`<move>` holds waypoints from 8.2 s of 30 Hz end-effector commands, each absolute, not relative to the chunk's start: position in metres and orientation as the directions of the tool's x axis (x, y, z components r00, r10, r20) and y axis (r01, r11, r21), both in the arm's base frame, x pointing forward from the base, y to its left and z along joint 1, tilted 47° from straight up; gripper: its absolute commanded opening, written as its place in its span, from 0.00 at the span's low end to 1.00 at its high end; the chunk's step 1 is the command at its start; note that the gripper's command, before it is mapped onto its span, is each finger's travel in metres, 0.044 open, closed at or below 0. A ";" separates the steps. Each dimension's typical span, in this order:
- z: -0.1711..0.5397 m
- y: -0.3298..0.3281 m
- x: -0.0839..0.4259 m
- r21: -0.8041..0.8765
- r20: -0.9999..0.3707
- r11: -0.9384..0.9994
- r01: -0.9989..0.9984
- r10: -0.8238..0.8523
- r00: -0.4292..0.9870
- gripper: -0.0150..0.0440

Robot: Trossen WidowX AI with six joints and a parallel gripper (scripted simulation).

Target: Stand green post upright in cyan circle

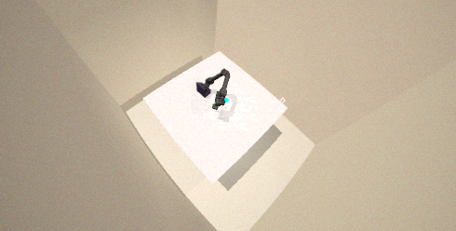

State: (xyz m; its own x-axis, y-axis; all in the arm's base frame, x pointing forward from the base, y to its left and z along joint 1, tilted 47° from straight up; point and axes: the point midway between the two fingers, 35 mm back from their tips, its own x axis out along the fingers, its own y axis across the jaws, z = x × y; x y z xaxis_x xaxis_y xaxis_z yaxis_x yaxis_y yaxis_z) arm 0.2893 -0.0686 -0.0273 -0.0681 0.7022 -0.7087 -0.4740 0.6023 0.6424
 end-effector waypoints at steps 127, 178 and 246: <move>0.089 0.068 0.223 0.364 -0.918 0.884 0.292 0.394 -0.050 0.29; 0.076 0.068 0.220 0.181 -0.979 0.938 0.295 0.144 0.144 0.29; 0.083 0.070 0.226 0.169 -0.859 0.906 0.388 -0.058 0.509 0.29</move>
State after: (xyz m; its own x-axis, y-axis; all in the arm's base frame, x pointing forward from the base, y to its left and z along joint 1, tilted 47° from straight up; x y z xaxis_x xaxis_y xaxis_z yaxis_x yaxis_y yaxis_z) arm 0.2271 0.0710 0.0836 0.4915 -0.0469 -0.8696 0.3791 0.9105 0.1652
